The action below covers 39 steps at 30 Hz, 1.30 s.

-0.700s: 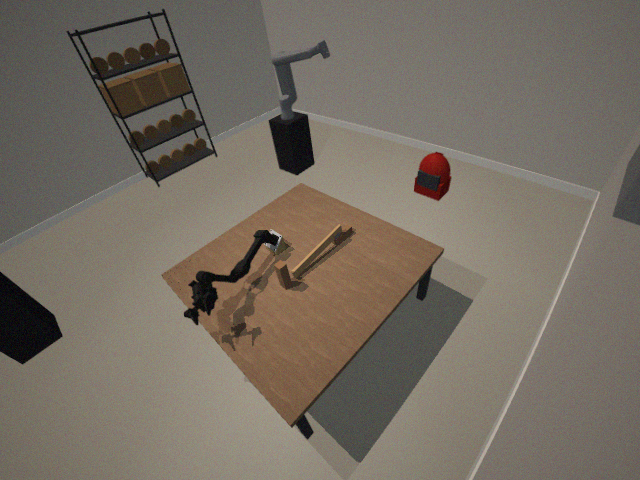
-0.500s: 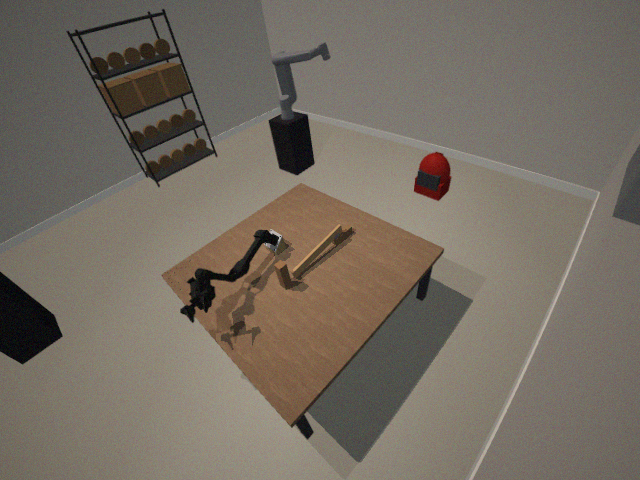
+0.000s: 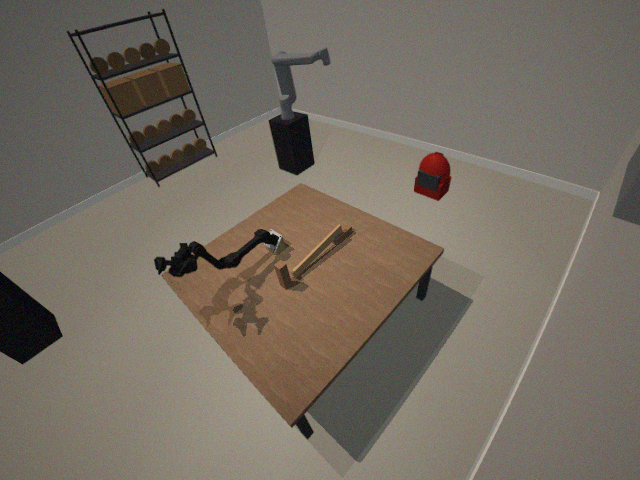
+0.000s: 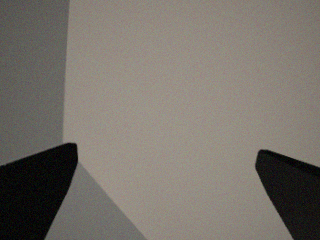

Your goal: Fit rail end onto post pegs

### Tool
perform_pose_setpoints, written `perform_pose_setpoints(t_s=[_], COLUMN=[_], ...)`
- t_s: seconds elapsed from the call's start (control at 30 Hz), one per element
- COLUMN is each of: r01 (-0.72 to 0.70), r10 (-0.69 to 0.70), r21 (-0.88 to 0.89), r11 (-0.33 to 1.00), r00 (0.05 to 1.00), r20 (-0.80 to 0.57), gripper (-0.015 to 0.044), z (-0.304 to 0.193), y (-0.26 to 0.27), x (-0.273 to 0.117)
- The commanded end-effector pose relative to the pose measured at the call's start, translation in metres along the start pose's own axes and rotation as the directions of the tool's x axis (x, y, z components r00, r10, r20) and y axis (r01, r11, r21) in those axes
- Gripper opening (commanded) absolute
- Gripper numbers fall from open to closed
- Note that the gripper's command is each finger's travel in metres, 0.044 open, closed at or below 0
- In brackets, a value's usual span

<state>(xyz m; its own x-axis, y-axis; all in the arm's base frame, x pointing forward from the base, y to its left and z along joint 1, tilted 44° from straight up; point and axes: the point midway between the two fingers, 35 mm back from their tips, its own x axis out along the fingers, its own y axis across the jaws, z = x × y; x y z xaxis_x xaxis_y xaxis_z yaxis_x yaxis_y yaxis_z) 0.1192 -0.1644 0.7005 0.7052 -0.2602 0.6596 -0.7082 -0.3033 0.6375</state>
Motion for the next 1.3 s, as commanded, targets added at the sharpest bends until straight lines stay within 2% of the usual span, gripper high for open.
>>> perform_pose_setpoints(t_s=[0.0,0.2,0.33,0.6,0.73,0.93,1.27], r01=[-0.047,-0.14,-0.186,-0.332,-0.37,-0.45,-0.585], r10=[0.028,0.033,-0.019,-0.201,-0.24,-0.37,-0.627], r21=[-0.199,-0.477,-0.61,-0.851,-0.893,-0.892,-0.748], r11=[0.979,0.868,0.77,0.406,0.258,0.042,-0.314], r00=[0.995,0.974,0.95,0.876,0.87,0.822,0.719], r20=[-0.093,-0.226,-0.312,-0.438,-0.43,-0.432,-0.3], gripper=[0.044,0.044,0.044,0.044,0.044,0.044,0.044], z=[-0.055,-0.134,-0.182,-0.27,-0.286,-0.307,-0.3], y=[0.002,-0.012,-0.038,-0.127,-0.16,-0.221,-0.354], x=[-0.014,-0.036,-0.052,-0.085,-0.089,-0.103,-0.125])
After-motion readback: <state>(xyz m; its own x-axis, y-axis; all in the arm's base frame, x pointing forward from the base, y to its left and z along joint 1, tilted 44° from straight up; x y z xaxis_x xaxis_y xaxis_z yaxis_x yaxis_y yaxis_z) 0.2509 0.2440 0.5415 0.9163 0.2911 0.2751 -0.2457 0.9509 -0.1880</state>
